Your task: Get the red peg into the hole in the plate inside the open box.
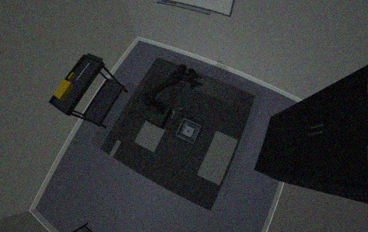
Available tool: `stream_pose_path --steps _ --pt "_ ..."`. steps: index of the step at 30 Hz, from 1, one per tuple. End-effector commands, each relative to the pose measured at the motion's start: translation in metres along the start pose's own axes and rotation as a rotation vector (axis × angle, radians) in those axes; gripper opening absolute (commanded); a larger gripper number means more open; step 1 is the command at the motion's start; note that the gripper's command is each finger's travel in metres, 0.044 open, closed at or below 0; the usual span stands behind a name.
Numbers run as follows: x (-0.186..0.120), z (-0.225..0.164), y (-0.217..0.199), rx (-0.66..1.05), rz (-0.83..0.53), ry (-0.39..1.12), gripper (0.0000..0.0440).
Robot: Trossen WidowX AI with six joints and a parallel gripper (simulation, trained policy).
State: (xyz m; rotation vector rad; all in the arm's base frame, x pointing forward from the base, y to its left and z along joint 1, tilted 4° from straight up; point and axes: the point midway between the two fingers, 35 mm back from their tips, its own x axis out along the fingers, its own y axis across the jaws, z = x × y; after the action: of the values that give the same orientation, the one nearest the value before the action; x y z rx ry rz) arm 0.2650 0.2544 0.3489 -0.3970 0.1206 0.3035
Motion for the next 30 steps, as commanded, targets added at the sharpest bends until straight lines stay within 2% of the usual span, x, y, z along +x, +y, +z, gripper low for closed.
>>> stream_pose_path --steps 1,14,30 --pt "0.01 -0.047 -0.009 0.089 0.034 0.167 0.044" --pt "0.003 -0.14 -0.032 0.383 -0.005 0.559 0.044" --pt "-0.036 -0.222 -0.041 0.719 -0.196 0.991 0.044"
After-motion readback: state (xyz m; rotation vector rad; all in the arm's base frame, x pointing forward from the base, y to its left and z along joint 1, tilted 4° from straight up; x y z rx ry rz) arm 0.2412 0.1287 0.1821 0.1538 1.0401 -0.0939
